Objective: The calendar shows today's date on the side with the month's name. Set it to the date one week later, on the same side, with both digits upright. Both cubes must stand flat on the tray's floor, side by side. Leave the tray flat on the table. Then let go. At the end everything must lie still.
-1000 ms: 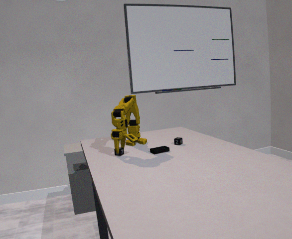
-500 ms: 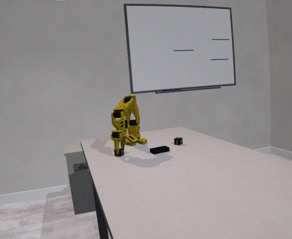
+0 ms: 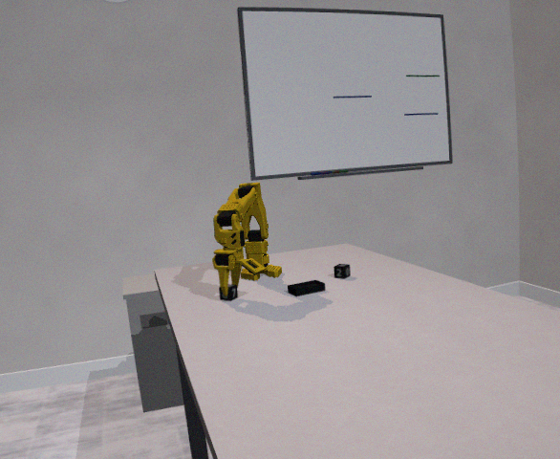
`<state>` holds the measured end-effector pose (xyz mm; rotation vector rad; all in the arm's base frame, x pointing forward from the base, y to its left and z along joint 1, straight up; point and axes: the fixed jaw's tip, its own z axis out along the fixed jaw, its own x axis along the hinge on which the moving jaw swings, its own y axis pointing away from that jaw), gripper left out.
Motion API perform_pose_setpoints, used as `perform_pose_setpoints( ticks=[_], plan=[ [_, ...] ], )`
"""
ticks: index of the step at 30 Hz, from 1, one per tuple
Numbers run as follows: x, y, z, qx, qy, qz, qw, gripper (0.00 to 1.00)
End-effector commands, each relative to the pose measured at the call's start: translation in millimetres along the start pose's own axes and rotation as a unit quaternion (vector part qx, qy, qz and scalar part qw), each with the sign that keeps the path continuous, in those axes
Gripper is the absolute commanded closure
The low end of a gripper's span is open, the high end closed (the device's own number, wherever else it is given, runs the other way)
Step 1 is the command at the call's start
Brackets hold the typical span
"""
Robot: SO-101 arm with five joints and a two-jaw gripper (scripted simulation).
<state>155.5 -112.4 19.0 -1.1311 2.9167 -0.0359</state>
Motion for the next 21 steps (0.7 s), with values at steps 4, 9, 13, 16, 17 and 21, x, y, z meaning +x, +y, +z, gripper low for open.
perform_pose_setpoints(
  ticks=[4,9,13,16,17,21],
  plan=[
    [-1.9,-2.2,-2.7,0.011,-0.003,-0.007,1.0,0.8],
    [-1.9,-2.2,-2.7,0.011,-0.003,-0.007,1.0,0.75],
    [-1.9,-2.2,-2.7,0.011,-0.003,-0.007,1.0,0.72],
    [-1.9,-2.2,-2.7,0.011,-0.003,-0.007,1.0,0.69],
    [-1.9,-2.2,-2.7,0.011,-0.003,-0.007,1.0,0.68],
    [-1.9,-2.2,-2.7,0.011,-0.003,-0.007,1.0,0.65]
  ],
)
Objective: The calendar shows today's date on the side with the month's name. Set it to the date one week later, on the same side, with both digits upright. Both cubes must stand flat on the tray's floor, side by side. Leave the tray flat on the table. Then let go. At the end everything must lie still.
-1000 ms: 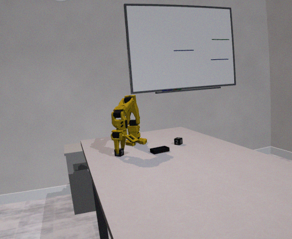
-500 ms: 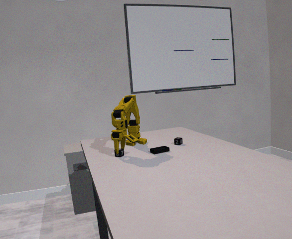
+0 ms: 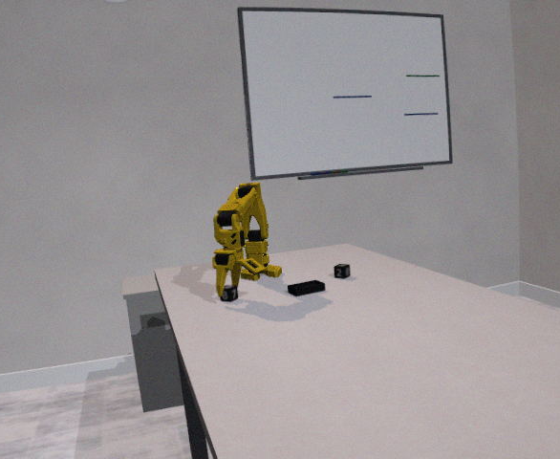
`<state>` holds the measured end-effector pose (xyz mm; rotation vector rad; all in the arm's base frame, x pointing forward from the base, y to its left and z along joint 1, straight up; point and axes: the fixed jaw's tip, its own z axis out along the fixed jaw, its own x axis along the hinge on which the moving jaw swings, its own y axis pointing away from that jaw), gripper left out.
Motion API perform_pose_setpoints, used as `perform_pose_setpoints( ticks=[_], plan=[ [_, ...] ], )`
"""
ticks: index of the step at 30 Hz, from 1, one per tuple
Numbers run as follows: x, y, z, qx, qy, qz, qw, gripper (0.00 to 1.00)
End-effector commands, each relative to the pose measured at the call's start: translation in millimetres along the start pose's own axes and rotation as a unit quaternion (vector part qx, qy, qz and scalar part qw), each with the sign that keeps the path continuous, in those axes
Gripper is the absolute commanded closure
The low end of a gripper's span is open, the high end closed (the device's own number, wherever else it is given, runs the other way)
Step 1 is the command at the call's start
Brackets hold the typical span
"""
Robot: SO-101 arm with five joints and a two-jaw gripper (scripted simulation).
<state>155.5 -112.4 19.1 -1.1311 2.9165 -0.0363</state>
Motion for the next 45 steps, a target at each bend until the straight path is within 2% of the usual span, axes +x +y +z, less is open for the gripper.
perform_pose_setpoints(
  ticks=[1,14,18,23,25,33,37,45],
  plan=[
    [-1.9,-2.2,-2.6,0.011,-0.003,-0.007,1.0,0.65],
    [-2.0,-2.8,-6.0,0.011,-0.003,-0.007,1.0,0.64],
    [-2.2,-4.0,-14.9,0.011,-0.003,-0.007,1.0,0.64],
    [-2.4,-4.8,-32.3,0.011,-0.003,-0.007,1.0,0.64],
    [-2.4,-4.8,-32.3,0.011,-0.003,-0.007,1.0,0.64],
    [-1.8,-2.3,-57.4,0.011,-0.003,-0.007,1.0,0.64],
    [-1.6,-1.4,-62.1,0.011,-0.003,-0.007,1.0,0.64],
    [-1.6,-1.3,-62.6,0.011,-0.003,-0.007,1.0,0.64]
  ],
)
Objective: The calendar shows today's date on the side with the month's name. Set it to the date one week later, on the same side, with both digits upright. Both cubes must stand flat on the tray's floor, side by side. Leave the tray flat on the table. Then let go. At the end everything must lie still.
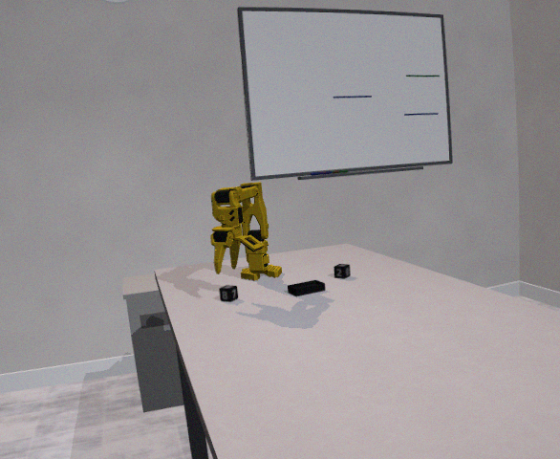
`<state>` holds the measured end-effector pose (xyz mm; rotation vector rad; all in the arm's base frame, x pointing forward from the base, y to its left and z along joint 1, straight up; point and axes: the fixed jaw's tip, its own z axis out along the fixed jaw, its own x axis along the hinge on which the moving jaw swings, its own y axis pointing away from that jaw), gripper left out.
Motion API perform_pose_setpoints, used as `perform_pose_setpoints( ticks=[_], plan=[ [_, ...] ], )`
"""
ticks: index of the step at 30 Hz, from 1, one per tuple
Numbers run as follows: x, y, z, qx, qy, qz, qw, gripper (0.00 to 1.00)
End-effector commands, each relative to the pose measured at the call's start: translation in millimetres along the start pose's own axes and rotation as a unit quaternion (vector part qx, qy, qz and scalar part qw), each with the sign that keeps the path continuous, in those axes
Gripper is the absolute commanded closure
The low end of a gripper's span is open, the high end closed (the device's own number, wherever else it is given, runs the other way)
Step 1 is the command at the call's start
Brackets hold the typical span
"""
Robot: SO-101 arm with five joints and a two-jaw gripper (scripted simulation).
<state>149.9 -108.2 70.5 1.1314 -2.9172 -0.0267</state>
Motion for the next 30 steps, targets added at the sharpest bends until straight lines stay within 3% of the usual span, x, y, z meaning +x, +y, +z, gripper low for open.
perform_pose_setpoints(
  ticks=[1,19,23,29,30],
  plan=[
    [-2.6,-6.2,-11.4,0.034,-0.008,-0.007,0.999,0.64],
    [-2.7,-6.8,-14.3,0.043,-0.009,-0.007,0.999,0.64],
    [-3.1,-8.4,-24.7,0.074,-0.016,-0.007,0.997,0.64],
    [-3.3,-9.5,-52.6,0.156,-0.032,-0.007,0.987,0.65],
    [-3.3,-9.5,-52.6,0.156,-0.032,-0.007,0.987,0.65]
  ],
)
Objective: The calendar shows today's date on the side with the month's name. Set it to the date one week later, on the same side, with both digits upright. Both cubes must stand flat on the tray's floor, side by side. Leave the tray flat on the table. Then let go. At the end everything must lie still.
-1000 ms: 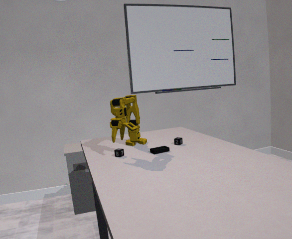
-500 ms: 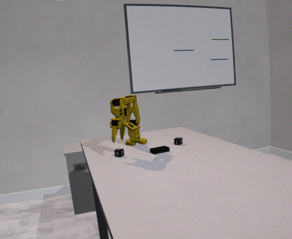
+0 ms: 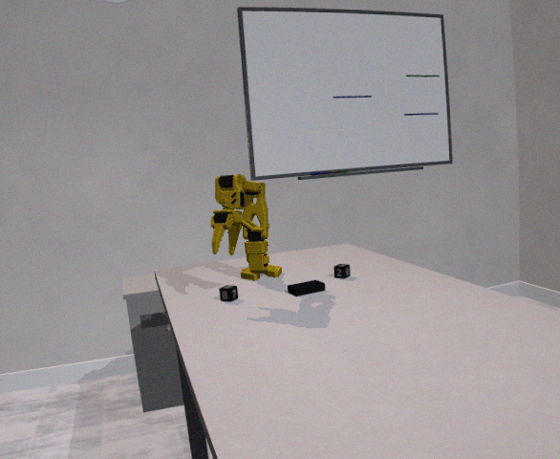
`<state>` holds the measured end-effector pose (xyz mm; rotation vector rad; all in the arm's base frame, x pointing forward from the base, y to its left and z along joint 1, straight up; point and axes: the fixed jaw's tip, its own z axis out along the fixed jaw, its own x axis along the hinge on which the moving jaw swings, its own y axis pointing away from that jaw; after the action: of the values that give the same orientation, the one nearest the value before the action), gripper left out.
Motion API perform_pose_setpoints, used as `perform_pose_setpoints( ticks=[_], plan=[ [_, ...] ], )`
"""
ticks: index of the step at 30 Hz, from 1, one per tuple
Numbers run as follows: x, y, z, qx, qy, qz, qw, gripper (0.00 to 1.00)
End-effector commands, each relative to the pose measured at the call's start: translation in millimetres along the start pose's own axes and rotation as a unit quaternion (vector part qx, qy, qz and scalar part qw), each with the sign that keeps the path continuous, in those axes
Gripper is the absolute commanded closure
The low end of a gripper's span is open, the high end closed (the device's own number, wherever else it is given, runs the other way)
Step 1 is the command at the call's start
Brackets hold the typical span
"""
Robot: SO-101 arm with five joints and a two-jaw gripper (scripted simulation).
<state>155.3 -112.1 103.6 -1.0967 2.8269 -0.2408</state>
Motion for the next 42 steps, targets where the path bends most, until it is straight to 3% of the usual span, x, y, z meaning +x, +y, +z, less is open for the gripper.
perform_pose_setpoints(
  ticks=[1,7,12,24,42],
  plan=[
    [-2.9,-7.5,-18.0,0.054,-0.012,-0.007,0.998,0.65],
    [-3.2,-9.7,-45.8,0.137,-0.029,-0.007,0.99,0.65],
    [-3.1,-9.3,-57.7,0.171,-0.036,-0.007,0.985,0.65],
    [-3.0,-9.1,-58.2,0.176,-0.037,-0.007,0.984,0.65],
    [-0.8,-7.5,-41.6,0.177,-0.034,-0.007,0.984,0.65]
  ],
)
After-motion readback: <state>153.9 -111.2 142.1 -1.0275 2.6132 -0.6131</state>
